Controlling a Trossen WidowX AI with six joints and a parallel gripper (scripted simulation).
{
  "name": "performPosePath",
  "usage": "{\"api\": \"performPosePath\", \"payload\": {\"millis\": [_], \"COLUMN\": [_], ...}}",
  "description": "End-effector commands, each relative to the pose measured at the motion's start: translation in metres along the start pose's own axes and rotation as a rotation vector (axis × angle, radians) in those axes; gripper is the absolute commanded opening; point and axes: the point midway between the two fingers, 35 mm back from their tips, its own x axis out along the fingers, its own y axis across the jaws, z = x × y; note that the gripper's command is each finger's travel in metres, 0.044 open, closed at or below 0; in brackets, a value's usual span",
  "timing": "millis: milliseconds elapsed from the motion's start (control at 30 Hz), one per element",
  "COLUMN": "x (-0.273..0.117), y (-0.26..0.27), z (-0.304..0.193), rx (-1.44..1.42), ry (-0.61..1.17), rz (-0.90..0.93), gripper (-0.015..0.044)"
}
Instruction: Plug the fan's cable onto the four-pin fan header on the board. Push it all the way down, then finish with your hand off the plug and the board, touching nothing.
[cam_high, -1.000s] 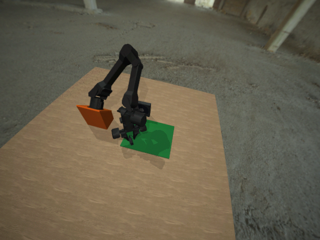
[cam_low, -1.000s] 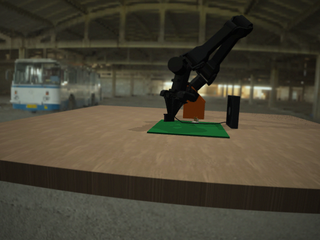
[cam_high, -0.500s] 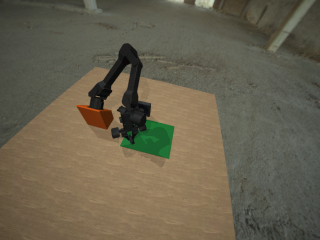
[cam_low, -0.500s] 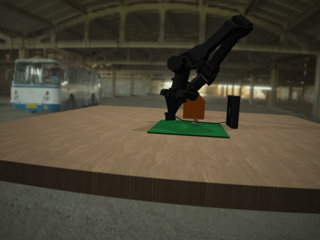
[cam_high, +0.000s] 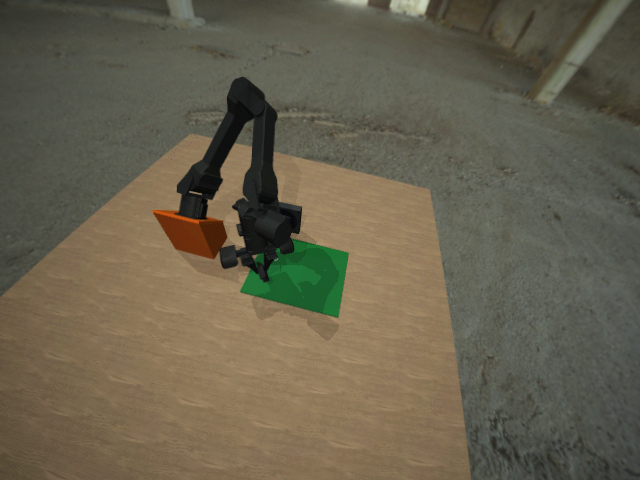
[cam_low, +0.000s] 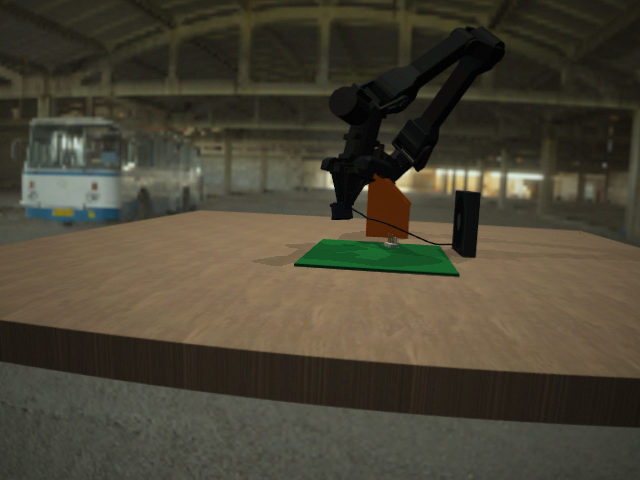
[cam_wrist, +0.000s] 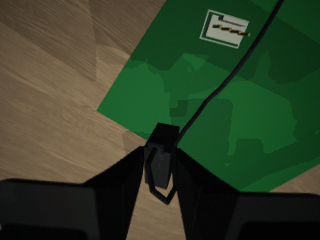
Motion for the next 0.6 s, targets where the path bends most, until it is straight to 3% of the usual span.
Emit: {"api": "performPosePath", "payload": {"millis": [0,233,567], "x": [-0.015,-0.017,-0.020], "y": [0.001,-0.001,-0.030], "z": [-0.003,-0.004,-0.017], "rx": [-0.004,0.019,0.352], "ry": [0.004,0.003,-0.019], "rz": [0.003,0.002,-0.001], "gripper": [0.0000,0.0000,0.0000]}}
